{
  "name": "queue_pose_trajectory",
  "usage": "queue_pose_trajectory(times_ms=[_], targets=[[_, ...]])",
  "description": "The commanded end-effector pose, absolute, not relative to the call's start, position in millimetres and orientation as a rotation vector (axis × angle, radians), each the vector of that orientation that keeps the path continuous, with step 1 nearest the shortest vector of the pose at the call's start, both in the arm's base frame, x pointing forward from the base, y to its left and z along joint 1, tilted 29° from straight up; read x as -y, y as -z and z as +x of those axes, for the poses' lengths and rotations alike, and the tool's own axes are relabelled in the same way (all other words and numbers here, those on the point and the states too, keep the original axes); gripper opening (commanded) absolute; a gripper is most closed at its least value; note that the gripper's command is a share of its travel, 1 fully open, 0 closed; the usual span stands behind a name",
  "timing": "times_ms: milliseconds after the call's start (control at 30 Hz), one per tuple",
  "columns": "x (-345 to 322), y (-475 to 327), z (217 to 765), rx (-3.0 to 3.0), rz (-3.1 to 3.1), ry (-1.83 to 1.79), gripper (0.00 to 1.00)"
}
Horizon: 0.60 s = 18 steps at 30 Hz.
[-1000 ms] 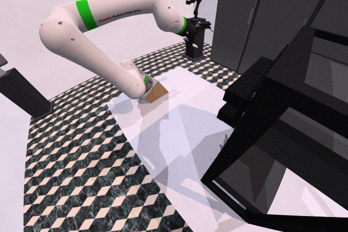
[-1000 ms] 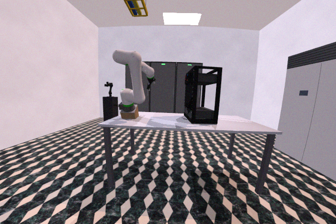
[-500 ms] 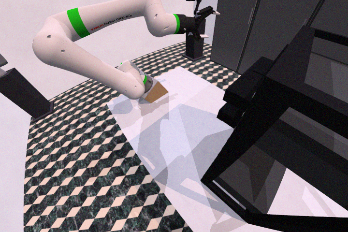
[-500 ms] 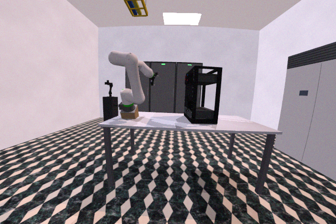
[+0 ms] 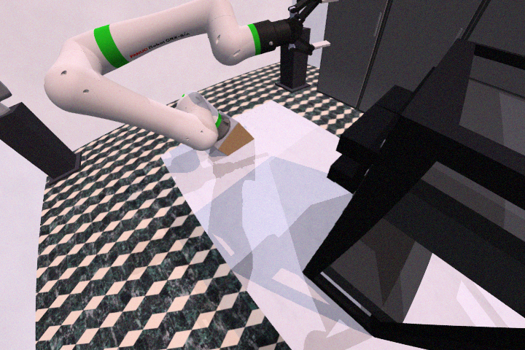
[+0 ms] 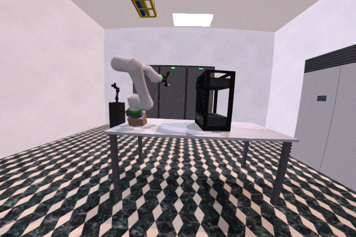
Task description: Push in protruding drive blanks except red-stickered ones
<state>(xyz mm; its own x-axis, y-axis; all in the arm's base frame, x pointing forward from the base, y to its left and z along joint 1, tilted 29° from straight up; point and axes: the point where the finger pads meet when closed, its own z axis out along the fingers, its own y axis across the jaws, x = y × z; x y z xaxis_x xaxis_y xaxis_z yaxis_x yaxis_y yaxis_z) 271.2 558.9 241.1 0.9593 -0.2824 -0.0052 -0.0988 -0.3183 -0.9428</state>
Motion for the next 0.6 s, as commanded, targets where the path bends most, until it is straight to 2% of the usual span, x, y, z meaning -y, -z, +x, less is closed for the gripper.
queue_pose_trajectory(times_ms=[0,567], targets=[[-548.2,-266.3,295.7,-0.295,-1.822,0.31,1.0],[-472.5,-334.8,373.0,-0.383,-1.645,0.693,1.0]])
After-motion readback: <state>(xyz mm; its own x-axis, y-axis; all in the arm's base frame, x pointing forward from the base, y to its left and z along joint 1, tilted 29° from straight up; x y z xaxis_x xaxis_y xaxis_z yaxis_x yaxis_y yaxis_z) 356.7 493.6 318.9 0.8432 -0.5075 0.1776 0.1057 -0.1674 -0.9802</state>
